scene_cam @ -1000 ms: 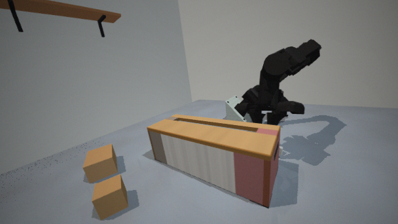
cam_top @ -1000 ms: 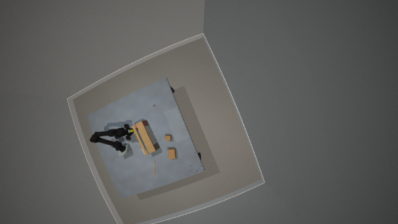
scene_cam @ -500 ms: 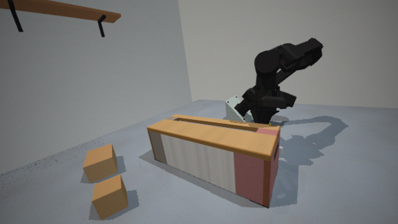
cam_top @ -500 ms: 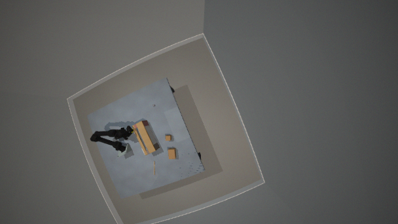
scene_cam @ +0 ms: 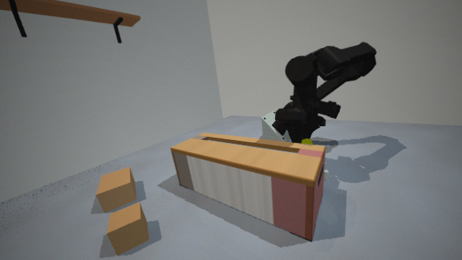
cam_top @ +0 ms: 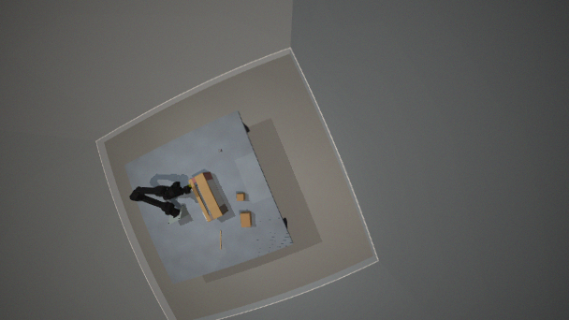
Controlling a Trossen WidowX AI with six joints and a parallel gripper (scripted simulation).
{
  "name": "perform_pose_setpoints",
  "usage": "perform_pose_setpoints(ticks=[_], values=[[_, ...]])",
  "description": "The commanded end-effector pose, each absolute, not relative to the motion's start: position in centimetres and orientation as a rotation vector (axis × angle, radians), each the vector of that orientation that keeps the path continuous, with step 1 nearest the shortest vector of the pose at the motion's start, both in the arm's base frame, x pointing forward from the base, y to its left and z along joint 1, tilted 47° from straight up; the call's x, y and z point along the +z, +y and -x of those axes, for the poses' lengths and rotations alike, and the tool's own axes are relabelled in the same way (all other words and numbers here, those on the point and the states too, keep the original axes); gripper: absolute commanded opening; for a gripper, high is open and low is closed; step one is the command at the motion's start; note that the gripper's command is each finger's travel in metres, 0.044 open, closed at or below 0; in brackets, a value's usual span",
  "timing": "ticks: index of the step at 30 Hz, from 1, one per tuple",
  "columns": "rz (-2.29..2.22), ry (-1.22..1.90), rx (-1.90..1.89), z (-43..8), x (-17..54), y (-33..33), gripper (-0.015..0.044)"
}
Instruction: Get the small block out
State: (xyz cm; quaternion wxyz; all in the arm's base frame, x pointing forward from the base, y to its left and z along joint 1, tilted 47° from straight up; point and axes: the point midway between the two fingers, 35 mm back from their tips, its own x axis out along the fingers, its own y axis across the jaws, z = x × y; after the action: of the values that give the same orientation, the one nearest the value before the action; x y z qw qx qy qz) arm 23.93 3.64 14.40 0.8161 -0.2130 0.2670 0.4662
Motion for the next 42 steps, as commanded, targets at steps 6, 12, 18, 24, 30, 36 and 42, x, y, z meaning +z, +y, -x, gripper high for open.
perform_pose_setpoints(ticks=[6, 12, 18, 24, 30, 36, 42], values=[[0.1, 0.739, 0.874, -23.8, 14.5, 3.0, 0.0], [-0.136, 0.842, 0.779, -23.7, 14.6, 2.5, 0.0], [-0.371, 0.937, 0.676, -23.6, 14.7, 2.1, 0.0], [-0.607, 1.023, 0.565, -23.5, 14.8, 1.6, 0.0], [-0.842, 1.1, 0.445, -23.4, 15.0, 1.2, 0.0], [-1.077, 1.167, 0.317, -23.3, 15.1, 0.7, 0.0], [-1.311, 1.226, 0.181, -23.3, 15.3, 0.2, 0.0]])
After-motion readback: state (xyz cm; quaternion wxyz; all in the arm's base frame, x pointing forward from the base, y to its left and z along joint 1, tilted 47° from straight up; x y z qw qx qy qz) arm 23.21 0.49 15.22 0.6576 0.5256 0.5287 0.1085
